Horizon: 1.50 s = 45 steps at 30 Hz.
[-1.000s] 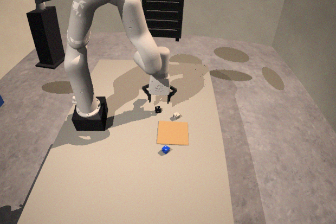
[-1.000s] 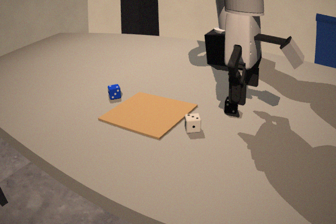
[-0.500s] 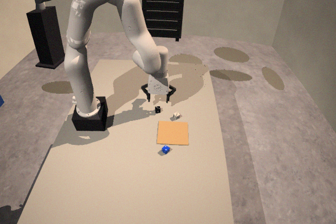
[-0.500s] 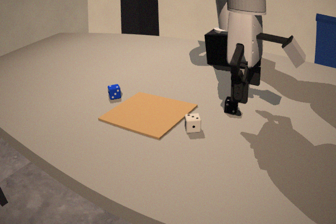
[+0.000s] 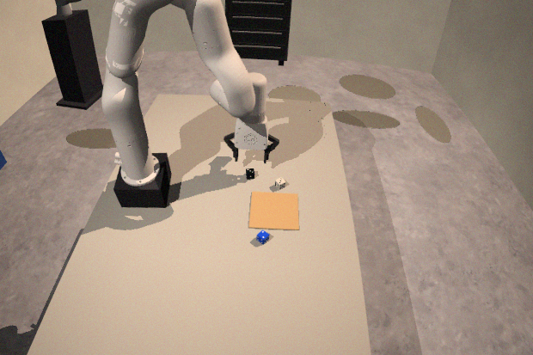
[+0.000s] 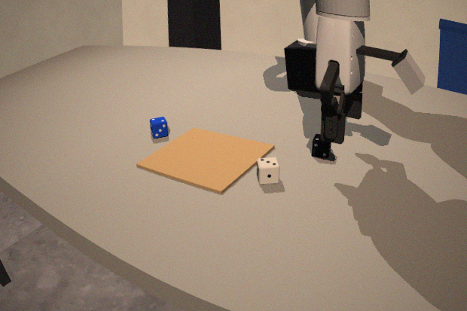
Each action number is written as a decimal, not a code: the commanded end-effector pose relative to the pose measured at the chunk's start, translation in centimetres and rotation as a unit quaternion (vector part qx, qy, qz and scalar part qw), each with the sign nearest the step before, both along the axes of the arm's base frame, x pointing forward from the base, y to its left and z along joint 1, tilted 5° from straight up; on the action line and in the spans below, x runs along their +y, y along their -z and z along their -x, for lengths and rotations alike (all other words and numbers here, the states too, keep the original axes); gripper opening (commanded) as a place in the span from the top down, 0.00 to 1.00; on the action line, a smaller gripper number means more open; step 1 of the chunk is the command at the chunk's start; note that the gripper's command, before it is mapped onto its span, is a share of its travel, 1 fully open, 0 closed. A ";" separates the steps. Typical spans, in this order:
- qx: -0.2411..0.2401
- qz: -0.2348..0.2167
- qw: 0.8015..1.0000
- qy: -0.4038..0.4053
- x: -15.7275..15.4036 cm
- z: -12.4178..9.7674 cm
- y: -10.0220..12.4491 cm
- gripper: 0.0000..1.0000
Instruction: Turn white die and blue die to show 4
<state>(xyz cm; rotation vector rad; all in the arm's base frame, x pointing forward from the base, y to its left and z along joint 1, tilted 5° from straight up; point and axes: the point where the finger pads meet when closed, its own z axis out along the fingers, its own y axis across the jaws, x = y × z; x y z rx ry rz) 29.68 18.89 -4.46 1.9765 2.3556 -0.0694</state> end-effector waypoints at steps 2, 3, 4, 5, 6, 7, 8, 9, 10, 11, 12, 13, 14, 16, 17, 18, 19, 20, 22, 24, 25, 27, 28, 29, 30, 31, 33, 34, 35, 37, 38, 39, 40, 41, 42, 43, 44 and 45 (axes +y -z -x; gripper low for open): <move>-0.001 -0.001 1.000 0.000 0.1 -0.1 -0.1 0.00; -0.001 -0.001 1.000 0.000 0.1 -0.1 -0.1 0.00; -0.001 -0.001 1.000 0.000 0.1 -0.1 -0.1 0.00; -0.001 -0.001 1.000 0.000 0.1 -0.1 -0.1 0.00; -0.001 -0.001 1.000 0.000 0.1 -0.1 -0.1 0.00; -0.001 -0.001 1.000 0.000 0.1 -0.1 -0.1 0.00; -0.001 -0.001 1.000 0.000 0.1 -0.1 -0.1 0.00; -0.001 -0.001 1.000 0.000 0.1 -0.1 -0.1 0.00; -0.001 -0.001 1.000 0.000 0.1 -0.1 -0.1 0.00; -0.001 -0.001 1.000 0.000 0.1 -0.1 -0.1 0.00; -0.001 -0.001 1.000 0.000 0.1 -0.1 -0.2 0.00; -0.001 -0.001 1.000 0.000 0.1 -0.1 -0.4 0.00; -0.001 -0.001 1.000 0.000 0.1 -0.1 -0.7 0.00; -0.001 -0.001 1.000 0.000 0.2 -0.1 -1.6 0.00; -0.001 -0.001 1.000 0.000 0.2 -0.1 -2.2 0.00; -0.001 -0.001 1.000 0.000 0.3 0.0 -2.9 0.00; -0.001 -0.001 1.000 0.000 0.3 0.0 -3.6 0.00; -0.001 -0.001 1.000 0.000 0.3 0.0 -3.6 0.00; -0.001 -0.001 1.000 0.000 0.4 0.0 -4.4 0.00; -0.001 -0.001 1.000 0.000 0.5 0.0 -6.1 0.00; -0.001 -0.001 1.000 0.000 0.6 0.1 -6.9 0.00; -0.001 -0.001 1.000 0.000 0.7 0.1 -8.4 0.00; -0.001 -0.001 1.000 0.000 0.8 0.1 -9.0 0.00; -0.001 -0.001 1.000 0.000 0.8 0.1 -9.6 0.00; -0.001 -0.001 1.000 0.000 0.8 0.1 -10.0 0.00; -0.001 -0.001 1.000 0.000 0.9 0.1 -10.3 0.00; -0.001 -0.001 1.000 0.000 0.9 0.1 -10.6 0.00; -0.001 -0.001 1.000 0.000 0.9 0.1 -10.7 0.00; -0.001 -0.001 1.000 0.000 0.9 0.1 -10.7 0.00; -0.001 -0.001 1.000 0.000 0.9 0.1 -10.7 0.00; -0.001 -0.001 1.000 0.000 0.9 0.1 -10.7 0.00; -0.001 -0.001 1.000 0.000 0.9 0.1 -10.7 0.00; -0.001 -0.001 1.000 0.000 0.9 0.1 -10.7 0.00; -0.001 -0.001 1.000 0.000 0.9 0.1 -10.7 0.00; -0.001 -0.001 1.000 0.000 0.9 0.1 -10.7 0.00; -0.001 -0.001 1.000 0.000 0.9 0.1 -10.7 0.00; -0.001 -0.001 1.000 0.001 0.9 0.1 -10.7 0.00; -0.002 -0.001 1.000 0.008 0.8 0.0 -10.7 0.00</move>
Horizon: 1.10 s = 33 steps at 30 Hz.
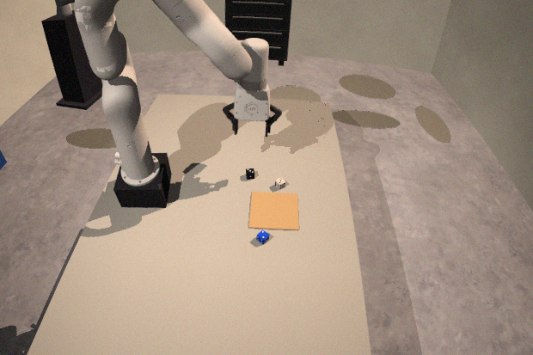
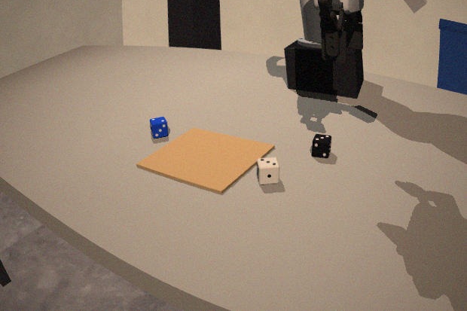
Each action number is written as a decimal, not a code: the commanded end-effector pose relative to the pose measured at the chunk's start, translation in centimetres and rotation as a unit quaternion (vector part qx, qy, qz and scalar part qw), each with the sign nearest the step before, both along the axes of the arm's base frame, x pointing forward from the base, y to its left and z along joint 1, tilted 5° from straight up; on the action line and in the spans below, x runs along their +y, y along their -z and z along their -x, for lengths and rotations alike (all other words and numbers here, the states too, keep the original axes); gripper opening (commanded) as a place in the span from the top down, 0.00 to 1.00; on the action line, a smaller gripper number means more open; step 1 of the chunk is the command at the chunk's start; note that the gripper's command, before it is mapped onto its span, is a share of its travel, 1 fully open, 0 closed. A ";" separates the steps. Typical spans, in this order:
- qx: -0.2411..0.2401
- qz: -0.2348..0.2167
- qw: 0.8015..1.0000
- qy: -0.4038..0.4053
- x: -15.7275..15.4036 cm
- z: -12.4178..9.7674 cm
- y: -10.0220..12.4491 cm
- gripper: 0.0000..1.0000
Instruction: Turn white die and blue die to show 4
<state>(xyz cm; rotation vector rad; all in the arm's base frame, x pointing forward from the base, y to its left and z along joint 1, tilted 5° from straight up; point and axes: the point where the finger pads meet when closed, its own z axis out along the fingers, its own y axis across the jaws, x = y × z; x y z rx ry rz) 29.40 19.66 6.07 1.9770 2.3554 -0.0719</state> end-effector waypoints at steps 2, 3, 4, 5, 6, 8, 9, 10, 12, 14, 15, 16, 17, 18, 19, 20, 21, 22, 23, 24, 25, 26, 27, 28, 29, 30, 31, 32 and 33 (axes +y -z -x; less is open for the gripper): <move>-0.006 -0.003 0.999 0.049 -0.2 -1.3 -0.2 0.00; -0.008 -0.004 0.996 0.085 -0.5 -2.1 -0.2 0.00; -0.009 -0.004 0.995 0.099 -0.6 -2.4 -0.2 0.00; -0.010 -0.004 0.994 0.111 -0.7 -2.7 -0.2 0.00; -0.012 -0.005 0.992 0.128 -0.8 -3.0 -0.2 0.00; -0.014 -0.005 0.987 0.163 -1.1 -3.8 -0.2 0.00; -0.014 -0.005 0.987 0.163 -1.1 -3.8 -0.2 0.00; -0.014 -0.005 0.987 0.163 -1.1 -3.8 -0.2 0.00; -0.019 -0.007 0.975 0.222 -1.7 -5.2 -0.2 0.00; -0.020 -0.007 0.972 0.236 -1.9 -5.5 -0.2 0.00; -0.022 -0.008 0.965 0.261 -2.1 -6.1 -0.2 0.00; -0.023 -0.008 0.960 0.278 -2.3 -6.5 -0.2 0.00; -0.024 -0.008 0.957 0.289 -2.5 -6.8 -0.2 0.00; -0.025 -0.009 0.951 0.310 -2.7 -7.2 -0.1 0.00; -0.027 -0.009 0.945 0.325 -2.9 -7.6 -0.1 0.00; -0.028 -0.009 0.940 0.339 -3.1 -7.9 -0.1 0.00; -0.029 -0.010 0.934 0.357 -3.3 -8.3 -0.1 0.00; -0.030 -0.010 0.928 0.372 -3.6 -8.7 -0.1 0.00; -0.031 -0.010 0.924 0.381 -3.7 -8.9 -0.1 0.00; -0.033 -0.011 0.915 0.403 -4.0 -9.4 0.0 0.00; -0.033 -0.011 0.909 0.414 -4.2 -9.7 0.0 0.00; -0.033 -0.011 0.909 0.414 -4.2 -9.7 0.0 0.00; -0.033 -0.011 0.909 0.414 -4.2 -9.7 0.0 0.00; -0.035 -0.011 0.898 0.438 -4.6 -10.2 0.0 0.00; -0.036 -0.012 0.891 0.452 -4.8 -10.6 0.1 0.00; -0.037 -0.012 0.888 0.458 -4.9 -10.7 0.1 0.00; -0.037 -0.012 0.888 0.459 -4.9 -10.7 0.1 0.00; -0.037 -0.012 0.888 0.459 -4.9 -10.7 0.1 0.00; -0.037 -0.012 0.888 0.459 -4.9 -10.7 0.1 0.00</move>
